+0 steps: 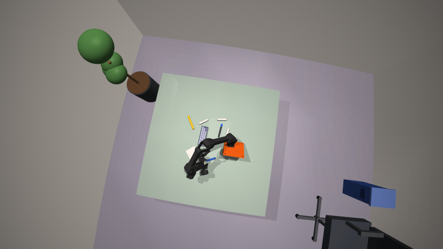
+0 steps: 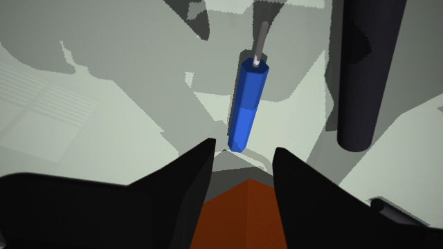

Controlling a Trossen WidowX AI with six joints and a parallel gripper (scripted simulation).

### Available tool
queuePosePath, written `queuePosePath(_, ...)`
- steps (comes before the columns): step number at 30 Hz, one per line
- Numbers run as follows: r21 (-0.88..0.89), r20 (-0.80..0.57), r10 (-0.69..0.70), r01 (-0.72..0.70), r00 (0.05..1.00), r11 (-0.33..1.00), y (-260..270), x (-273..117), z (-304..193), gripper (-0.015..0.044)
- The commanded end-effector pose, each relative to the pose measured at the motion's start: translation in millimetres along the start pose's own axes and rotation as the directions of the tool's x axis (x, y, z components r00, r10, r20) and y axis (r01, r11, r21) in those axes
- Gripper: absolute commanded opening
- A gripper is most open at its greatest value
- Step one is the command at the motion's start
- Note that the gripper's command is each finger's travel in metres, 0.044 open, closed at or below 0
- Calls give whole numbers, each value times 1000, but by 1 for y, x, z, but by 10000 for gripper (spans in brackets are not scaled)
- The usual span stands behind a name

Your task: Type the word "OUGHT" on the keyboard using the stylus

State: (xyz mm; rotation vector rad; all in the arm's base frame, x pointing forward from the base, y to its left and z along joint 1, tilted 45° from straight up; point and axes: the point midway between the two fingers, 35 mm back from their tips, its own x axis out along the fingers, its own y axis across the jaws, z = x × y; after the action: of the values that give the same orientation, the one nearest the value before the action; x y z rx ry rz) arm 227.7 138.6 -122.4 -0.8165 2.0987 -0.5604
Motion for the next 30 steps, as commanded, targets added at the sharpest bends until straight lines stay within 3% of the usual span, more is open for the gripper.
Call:
queuePosePath(1, -14, 121, -16, 18, 993, 1000, 5, 5, -3, 150)
queuePosePath(9, -18, 466, -19, 32, 884, 999, 13, 13, -13, 150)
queuePosePath(19, -5, 796, -5, 15, 605, 1000, 4, 21, -38, 150)
queuePosePath(22, -3, 832, -2, 8, 555, 1000, 1, 22, -43, 150)
queuePosePath(30, -3, 832, -2, 8, 555, 1000, 1, 23, -42, 150)
